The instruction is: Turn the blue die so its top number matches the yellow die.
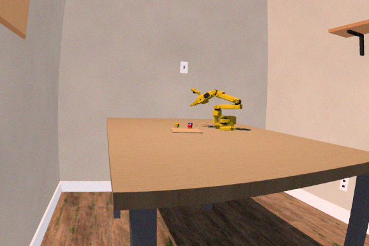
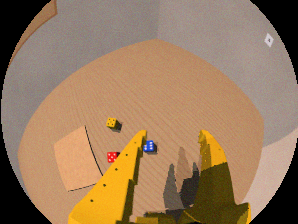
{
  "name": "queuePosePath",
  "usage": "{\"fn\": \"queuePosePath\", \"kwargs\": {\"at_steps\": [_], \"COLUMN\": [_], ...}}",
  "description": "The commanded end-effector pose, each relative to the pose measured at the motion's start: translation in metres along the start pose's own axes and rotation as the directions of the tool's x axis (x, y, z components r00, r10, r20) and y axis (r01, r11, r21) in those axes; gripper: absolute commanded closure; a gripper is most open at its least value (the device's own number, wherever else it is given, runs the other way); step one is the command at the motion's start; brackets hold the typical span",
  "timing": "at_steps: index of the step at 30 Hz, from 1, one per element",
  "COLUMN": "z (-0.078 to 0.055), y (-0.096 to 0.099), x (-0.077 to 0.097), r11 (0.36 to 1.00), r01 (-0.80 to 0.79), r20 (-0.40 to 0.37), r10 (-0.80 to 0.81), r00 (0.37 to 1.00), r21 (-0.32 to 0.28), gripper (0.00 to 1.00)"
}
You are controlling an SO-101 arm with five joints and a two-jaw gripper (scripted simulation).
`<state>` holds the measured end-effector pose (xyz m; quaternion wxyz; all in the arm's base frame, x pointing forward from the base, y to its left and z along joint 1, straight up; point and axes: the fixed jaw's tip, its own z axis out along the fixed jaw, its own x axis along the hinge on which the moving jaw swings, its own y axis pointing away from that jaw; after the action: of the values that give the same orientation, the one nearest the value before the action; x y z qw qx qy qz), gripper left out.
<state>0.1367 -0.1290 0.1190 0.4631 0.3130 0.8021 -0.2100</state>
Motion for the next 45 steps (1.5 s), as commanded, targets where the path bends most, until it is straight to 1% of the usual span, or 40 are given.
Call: {"fn": "queuePosePath", "kwargs": {"at_steps": [1,5,11,13,17,21,25,32,35,40,45], "z": [-0.008,-0.01,-0.011,-0.011,-0.009,-0.005,-0.003,-0.003,-0.001,0.008,0.021], "y": [-0.001,0.001,0.008,0.008,0.013,0.017,0.018,0.019,0.019,0.02,0.021], "x": [-0.018,-0.021,-0.029,-0.029,-0.034,-0.036,-0.037,-0.037,-0.034,-0.022,0.001], "r11": [1.0,1.0,0.999,0.999,0.998,0.997,0.996,0.996,0.996,0.996,0.996], "r01": [-0.006,-0.007,-0.009,-0.009,-0.011,-0.011,-0.011,-0.011,-0.011,-0.011,-0.01], "r20": [0.057,-0.016,-0.209,-0.209,-0.341,-0.433,-0.473,-0.479,-0.493,-0.567,-0.679], "r10": [0.006,0.007,-0.001,-0.001,-0.013,-0.024,-0.03,-0.031,-0.032,-0.039,-0.049], "r00": [0.998,1.0,0.978,0.978,0.94,0.901,0.88,0.877,0.869,0.823,0.732], "r21": [0.003,-0.012,-0.047,-0.047,-0.067,-0.08,-0.085,-0.085,-0.085,-0.084,-0.083], "gripper": [0.72,0.72,0.72,0.72,0.72,0.72,0.72,0.72,0.72,0.72,0.72]}}
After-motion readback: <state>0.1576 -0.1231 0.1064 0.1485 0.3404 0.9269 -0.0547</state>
